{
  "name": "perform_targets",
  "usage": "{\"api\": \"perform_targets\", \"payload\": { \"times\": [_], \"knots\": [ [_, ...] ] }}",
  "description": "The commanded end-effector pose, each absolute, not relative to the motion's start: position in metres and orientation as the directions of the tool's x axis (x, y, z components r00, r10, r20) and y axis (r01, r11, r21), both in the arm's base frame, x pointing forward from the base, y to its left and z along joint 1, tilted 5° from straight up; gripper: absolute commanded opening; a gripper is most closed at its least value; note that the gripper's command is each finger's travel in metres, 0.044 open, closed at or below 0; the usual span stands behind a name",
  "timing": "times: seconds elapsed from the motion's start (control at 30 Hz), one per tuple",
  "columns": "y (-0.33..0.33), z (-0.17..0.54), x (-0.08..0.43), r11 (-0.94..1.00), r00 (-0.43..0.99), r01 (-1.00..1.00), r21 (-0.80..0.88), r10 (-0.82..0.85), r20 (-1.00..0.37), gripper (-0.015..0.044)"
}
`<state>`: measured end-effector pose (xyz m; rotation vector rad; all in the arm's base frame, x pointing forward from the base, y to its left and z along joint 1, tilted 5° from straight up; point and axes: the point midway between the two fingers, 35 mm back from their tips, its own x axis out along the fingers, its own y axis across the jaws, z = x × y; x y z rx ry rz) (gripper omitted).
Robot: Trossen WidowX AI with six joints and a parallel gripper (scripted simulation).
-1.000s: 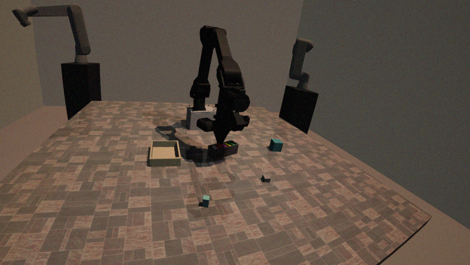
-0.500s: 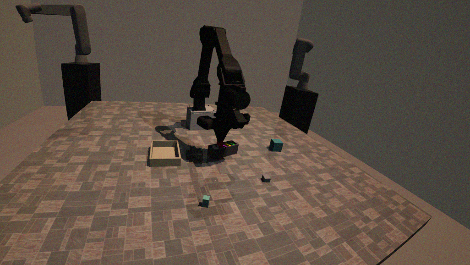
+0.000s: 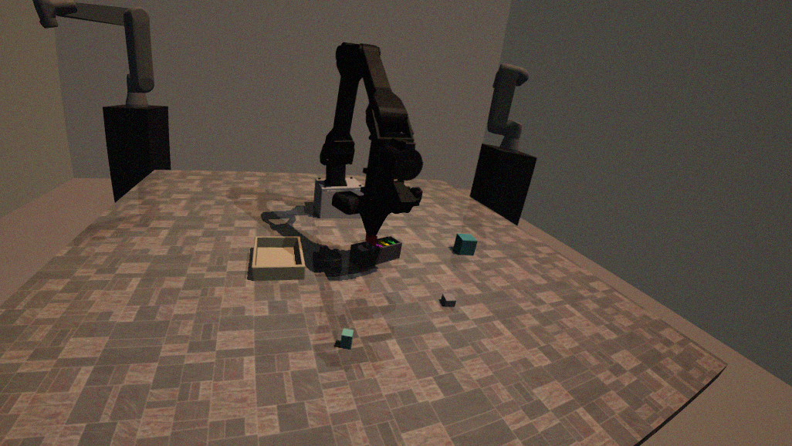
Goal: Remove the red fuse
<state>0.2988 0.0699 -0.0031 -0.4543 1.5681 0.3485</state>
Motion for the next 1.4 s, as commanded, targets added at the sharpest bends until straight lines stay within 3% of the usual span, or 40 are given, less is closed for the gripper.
{"api": "perform_targets", "payload": {
  "times": [0.0, 1.1, 1.37],
  "knots": [
    [0.071, 0.0, 0.299, 0.872, -0.015, -0.487, -0.053, -0.069, -0.997, 0.0],
    [0.072, 0.029, 0.3, 0.872, -0.015, -0.487, -0.052, -0.068, -0.998, 0.0],
    [0.034, 0.032, 0.315, 0.872, -0.013, -0.487, -0.054, -0.069, -0.998, 0.0]
  ]
}}
